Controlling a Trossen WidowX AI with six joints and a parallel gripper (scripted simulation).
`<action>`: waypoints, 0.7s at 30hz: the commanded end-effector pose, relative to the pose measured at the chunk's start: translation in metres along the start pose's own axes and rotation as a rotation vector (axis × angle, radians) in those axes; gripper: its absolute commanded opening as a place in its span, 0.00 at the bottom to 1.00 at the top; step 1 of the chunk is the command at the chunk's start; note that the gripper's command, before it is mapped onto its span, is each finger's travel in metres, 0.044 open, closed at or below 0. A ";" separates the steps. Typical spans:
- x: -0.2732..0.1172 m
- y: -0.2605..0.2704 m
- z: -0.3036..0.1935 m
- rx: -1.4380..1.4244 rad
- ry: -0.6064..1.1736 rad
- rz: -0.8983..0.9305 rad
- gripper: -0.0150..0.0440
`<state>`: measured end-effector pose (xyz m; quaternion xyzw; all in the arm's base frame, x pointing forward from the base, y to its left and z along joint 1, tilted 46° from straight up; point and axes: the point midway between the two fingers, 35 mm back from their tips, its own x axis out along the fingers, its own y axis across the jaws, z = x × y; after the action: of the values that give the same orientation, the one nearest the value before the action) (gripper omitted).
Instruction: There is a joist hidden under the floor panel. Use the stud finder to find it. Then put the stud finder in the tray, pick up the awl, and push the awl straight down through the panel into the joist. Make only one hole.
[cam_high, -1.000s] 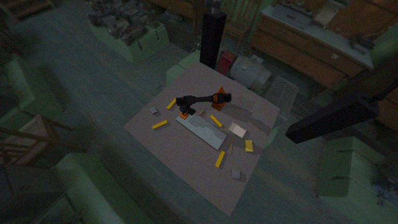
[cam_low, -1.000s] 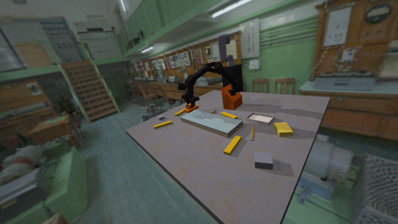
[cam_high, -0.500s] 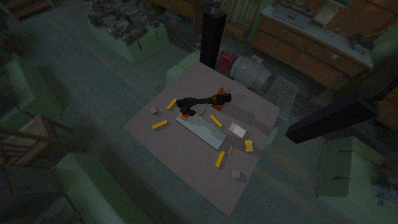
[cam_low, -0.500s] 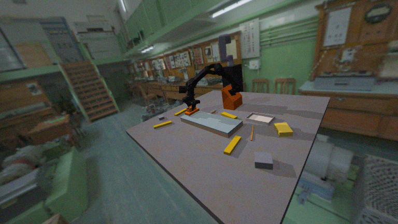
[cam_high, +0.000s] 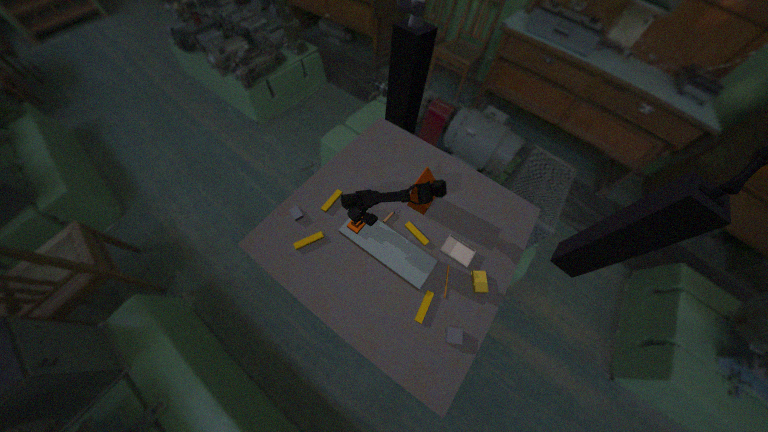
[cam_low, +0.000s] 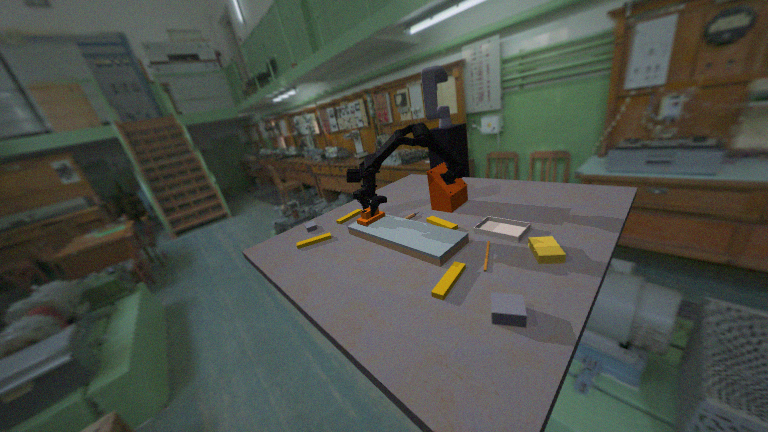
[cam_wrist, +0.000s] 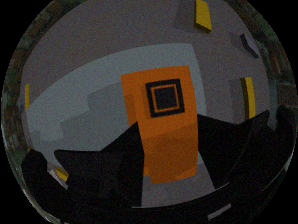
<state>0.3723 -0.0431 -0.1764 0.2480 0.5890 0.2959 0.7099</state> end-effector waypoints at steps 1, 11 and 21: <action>0.001 0.011 0.001 0.001 -0.003 0.005 0.25; 0.002 0.036 0.001 0.002 -0.002 0.006 0.25; 0.002 0.062 0.001 0.003 -0.002 0.008 0.25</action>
<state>0.3668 -0.0071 -0.1423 0.2498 0.5885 0.2957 0.7098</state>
